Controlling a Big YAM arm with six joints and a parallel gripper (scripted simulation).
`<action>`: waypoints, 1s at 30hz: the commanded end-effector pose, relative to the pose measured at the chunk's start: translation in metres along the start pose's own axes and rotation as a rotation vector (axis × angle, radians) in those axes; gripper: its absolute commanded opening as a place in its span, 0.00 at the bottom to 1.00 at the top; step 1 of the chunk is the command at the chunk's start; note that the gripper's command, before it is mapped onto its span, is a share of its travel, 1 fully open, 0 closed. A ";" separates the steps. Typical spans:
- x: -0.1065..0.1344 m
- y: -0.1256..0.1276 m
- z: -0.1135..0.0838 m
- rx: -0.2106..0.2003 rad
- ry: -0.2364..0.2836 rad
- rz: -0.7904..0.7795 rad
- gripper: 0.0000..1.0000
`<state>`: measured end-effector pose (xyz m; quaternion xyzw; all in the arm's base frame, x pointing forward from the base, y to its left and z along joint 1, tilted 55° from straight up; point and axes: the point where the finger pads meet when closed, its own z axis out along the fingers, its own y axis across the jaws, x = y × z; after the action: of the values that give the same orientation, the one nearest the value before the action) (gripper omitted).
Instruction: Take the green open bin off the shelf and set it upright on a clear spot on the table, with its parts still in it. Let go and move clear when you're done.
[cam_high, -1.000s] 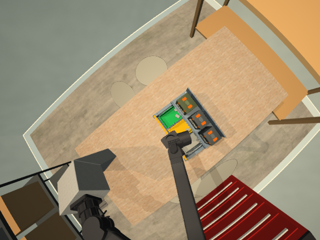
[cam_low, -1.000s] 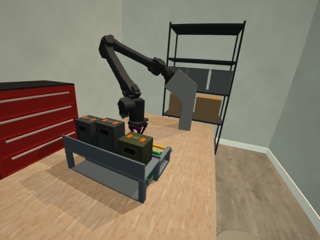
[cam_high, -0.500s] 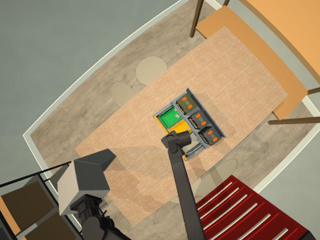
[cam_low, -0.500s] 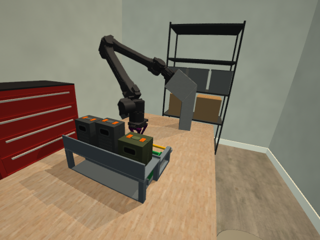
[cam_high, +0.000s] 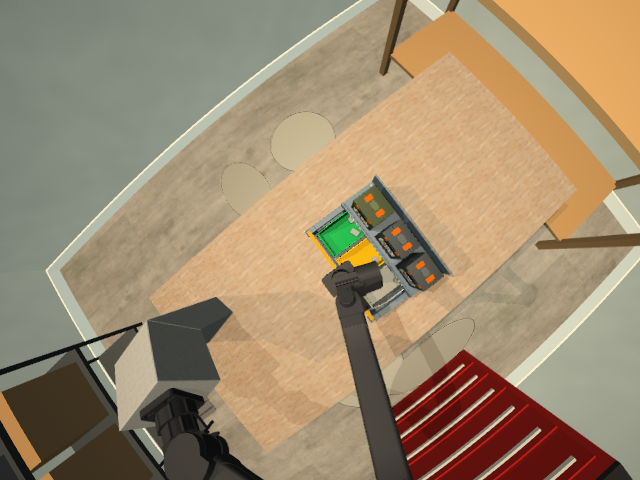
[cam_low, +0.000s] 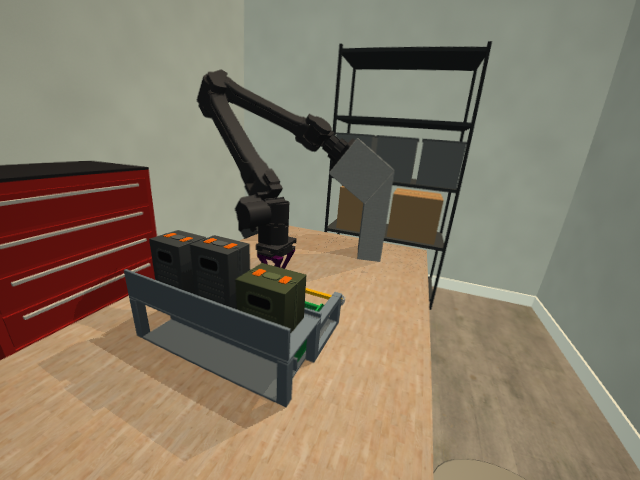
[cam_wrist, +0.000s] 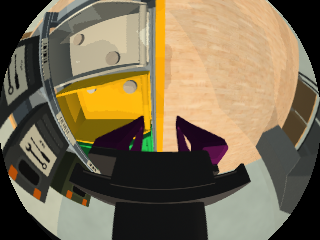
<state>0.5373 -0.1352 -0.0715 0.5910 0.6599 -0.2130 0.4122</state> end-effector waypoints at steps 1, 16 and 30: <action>0.002 0.000 0.005 0.002 0.001 -0.007 0.43; 0.002 0.000 0.005 0.002 0.001 -0.007 0.43; 0.004 0.001 0.004 0.001 0.002 -0.008 0.43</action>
<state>0.5372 -0.1352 -0.0719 0.5909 0.6601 -0.2131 0.4120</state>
